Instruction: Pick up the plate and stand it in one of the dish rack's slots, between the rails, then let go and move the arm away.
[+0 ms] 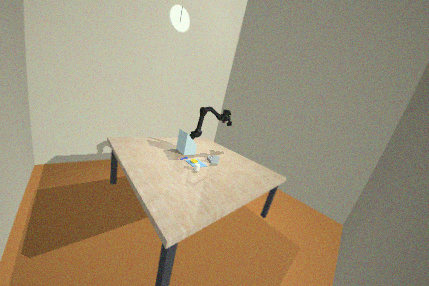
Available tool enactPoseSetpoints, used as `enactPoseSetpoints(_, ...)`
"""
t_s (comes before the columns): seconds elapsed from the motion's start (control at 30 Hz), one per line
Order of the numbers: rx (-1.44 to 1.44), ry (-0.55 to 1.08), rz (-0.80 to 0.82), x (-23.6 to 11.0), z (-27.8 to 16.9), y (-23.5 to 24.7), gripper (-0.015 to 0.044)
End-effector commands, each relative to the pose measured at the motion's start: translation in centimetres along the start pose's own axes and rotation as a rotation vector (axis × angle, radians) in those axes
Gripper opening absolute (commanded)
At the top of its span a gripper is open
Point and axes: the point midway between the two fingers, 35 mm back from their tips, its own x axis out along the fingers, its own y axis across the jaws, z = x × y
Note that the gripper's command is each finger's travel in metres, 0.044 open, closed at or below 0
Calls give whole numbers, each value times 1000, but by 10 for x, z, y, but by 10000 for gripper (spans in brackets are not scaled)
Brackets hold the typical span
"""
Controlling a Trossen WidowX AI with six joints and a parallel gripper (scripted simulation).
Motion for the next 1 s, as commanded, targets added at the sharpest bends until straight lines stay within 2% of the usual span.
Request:
enactPoseSetpoints(0.0, 26, 15, 114, 2, -9, 36, 400)
enactPoseSetpoints(0.47, 131, 120, 464, -22, -48, 146, 400)
enactPoseSetpoints(0.97, 312, 296, 813, -99, -92, 245, 400)
